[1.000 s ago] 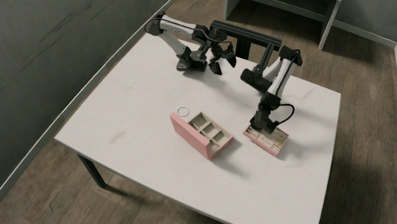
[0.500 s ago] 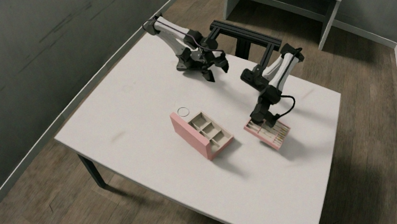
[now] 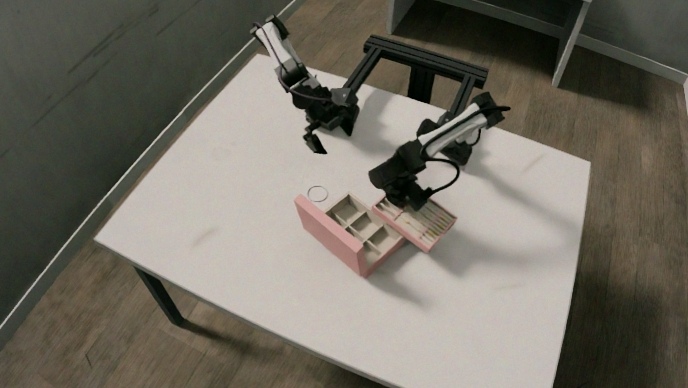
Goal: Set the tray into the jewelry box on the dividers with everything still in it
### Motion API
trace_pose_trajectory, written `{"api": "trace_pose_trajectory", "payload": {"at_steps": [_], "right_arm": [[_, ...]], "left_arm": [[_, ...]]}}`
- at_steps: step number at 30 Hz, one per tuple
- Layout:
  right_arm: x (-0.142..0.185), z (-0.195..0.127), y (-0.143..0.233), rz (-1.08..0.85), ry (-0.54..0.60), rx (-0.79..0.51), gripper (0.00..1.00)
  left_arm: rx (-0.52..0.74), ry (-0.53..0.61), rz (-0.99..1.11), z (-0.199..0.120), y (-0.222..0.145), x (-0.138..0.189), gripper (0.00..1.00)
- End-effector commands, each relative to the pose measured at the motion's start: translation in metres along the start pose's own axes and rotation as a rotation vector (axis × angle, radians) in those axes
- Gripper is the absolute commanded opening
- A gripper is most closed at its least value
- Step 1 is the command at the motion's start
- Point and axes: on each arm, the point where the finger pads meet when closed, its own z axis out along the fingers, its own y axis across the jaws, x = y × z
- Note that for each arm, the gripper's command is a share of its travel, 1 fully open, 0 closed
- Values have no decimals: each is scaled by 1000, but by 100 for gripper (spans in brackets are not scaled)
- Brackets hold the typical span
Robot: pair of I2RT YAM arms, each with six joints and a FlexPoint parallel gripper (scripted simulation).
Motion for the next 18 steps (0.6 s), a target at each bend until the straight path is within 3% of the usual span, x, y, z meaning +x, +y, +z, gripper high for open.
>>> {"api": "trace_pose_trajectory", "payload": {"at_steps": [1,7,18], "right_arm": [[13,-21,4,-83,-74,-142,100],[29,-47,-15,-62,-155,-102,100],[56,-102,-45,-36,-279,118,100]], "left_arm": [[-8,-73,-49,-9,-23,16,0],[-6,-85,-11,-11,-43,50,0],[3,-102,52,1,-93,107,0]]}}
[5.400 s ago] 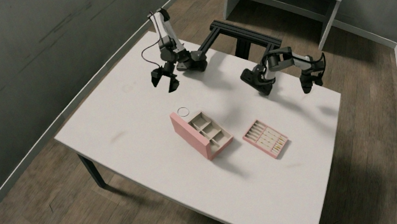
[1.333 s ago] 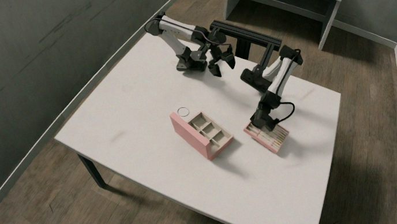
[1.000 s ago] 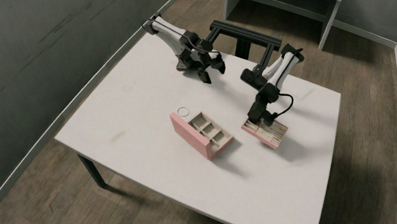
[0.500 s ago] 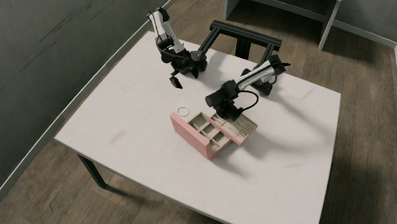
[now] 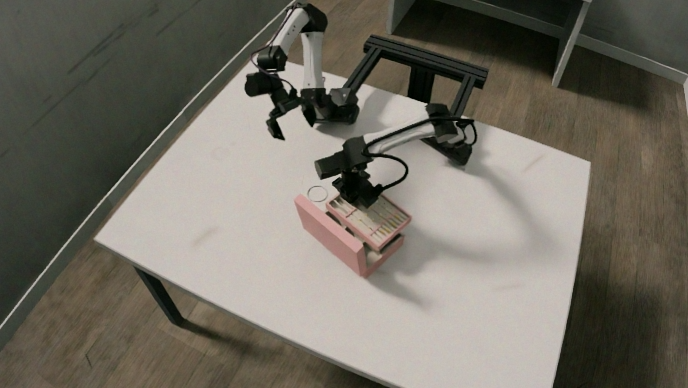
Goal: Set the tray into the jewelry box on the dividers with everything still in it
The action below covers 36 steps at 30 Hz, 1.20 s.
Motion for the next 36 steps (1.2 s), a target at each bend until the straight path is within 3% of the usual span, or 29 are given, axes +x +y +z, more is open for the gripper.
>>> {"api": "trace_pose_trajectory", "payload": {"at_steps": [1,25,36], "right_arm": [[-5,-12,10,-54,-97,-65,100],[-4,-23,4,-56,-110,5,100],[-4,-23,4,-56,-110,5,100]], "left_arm": [[-8,-49,-1,-1,-14,-2,0],[25,-42,-30,16,-53,-1,0],[8,-53,-17,24,-48,-2,0]]}}
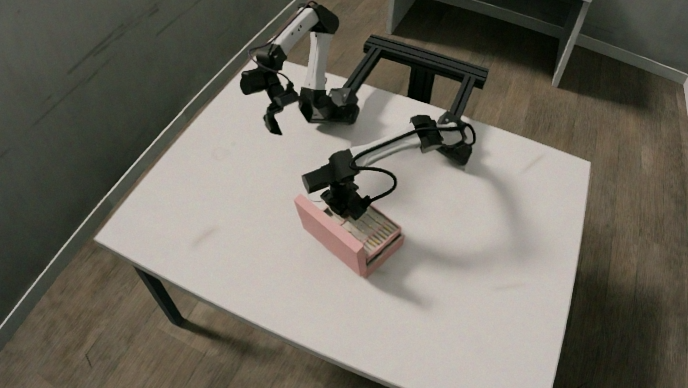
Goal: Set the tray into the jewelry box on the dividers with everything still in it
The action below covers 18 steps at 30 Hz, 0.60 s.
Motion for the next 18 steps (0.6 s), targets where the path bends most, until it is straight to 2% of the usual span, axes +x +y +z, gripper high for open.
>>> {"api": "trace_pose_trajectory", "payload": {"at_steps": [1,18], "right_arm": [[-10,-5,3,-26,-37,-1,100],[-9,-5,4,-25,-39,-5,100]], "left_arm": [[21,-30,-9,3,-7,-5,0],[7,-24,4,5,-7,-3,0]]}}
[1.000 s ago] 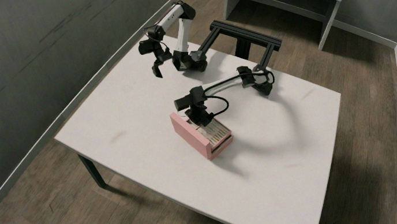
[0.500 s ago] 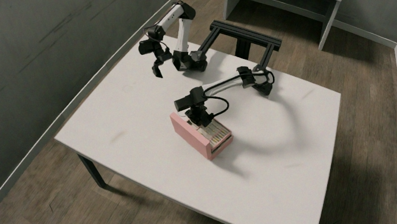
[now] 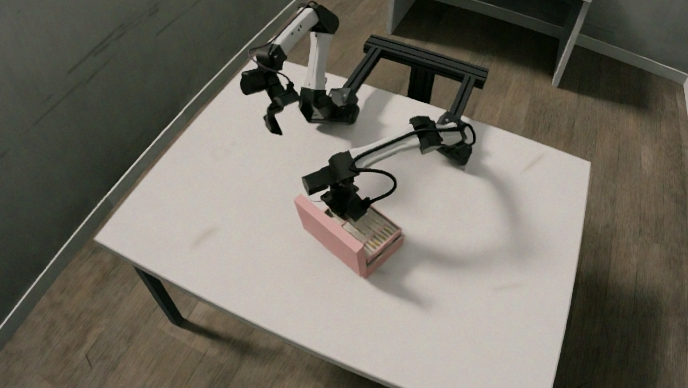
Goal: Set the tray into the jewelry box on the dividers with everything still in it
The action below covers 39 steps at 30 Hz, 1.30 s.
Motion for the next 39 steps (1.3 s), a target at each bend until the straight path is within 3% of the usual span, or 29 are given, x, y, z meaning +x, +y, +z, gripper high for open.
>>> {"api": "trace_pose_trajectory", "payload": {"at_steps": [1,6,15,31,39], "right_arm": [[-9,-5,3,-25,-37,-1,100],[-9,-5,3,-24,-37,-1,100],[-9,-5,3,-24,-37,-1,100],[-9,-5,3,-24,-37,-1,100],[-9,-5,3,-24,-37,-1,100]], "left_arm": [[22,-21,-2,0,-7,1,0],[62,-18,-39,-6,-14,-2,0],[29,-46,-16,23,-7,0,0],[18,-54,-3,40,-4,2,0],[52,-12,-16,14,-8,4,0]]}}
